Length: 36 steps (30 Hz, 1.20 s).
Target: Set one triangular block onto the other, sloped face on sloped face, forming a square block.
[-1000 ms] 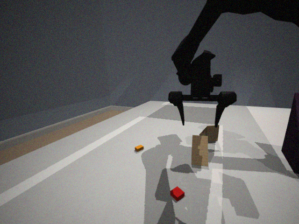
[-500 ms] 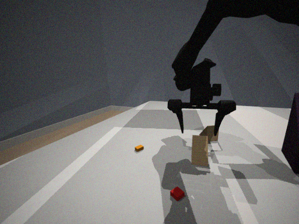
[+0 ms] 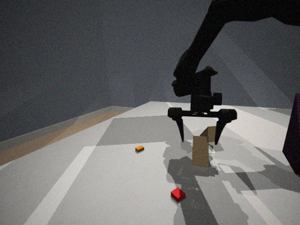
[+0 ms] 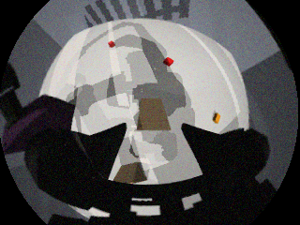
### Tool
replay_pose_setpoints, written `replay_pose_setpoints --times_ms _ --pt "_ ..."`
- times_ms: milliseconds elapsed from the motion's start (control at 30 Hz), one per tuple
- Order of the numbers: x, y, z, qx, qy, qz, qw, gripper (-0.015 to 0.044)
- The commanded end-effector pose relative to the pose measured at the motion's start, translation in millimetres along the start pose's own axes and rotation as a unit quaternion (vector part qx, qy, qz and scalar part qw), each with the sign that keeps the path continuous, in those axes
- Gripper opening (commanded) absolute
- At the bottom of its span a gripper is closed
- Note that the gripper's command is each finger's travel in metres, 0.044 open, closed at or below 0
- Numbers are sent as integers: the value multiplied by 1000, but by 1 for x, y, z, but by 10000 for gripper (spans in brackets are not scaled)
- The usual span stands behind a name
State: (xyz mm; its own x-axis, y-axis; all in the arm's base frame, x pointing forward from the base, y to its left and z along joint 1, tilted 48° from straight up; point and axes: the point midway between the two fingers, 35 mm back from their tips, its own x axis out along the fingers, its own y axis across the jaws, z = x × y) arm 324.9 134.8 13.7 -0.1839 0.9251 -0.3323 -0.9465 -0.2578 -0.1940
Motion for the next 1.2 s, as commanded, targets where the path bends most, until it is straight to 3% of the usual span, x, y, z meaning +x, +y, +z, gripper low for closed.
replay_pose_setpoints --times_ms 0,600,933,1167 --pt "8 1 2 3 -3 1 1000 440" --pt "34 4 7 0 -14 1 1000 440" --pt "34 4 7 0 -14 1 1000 177" --pt "34 4 7 0 -14 1 1000 131"
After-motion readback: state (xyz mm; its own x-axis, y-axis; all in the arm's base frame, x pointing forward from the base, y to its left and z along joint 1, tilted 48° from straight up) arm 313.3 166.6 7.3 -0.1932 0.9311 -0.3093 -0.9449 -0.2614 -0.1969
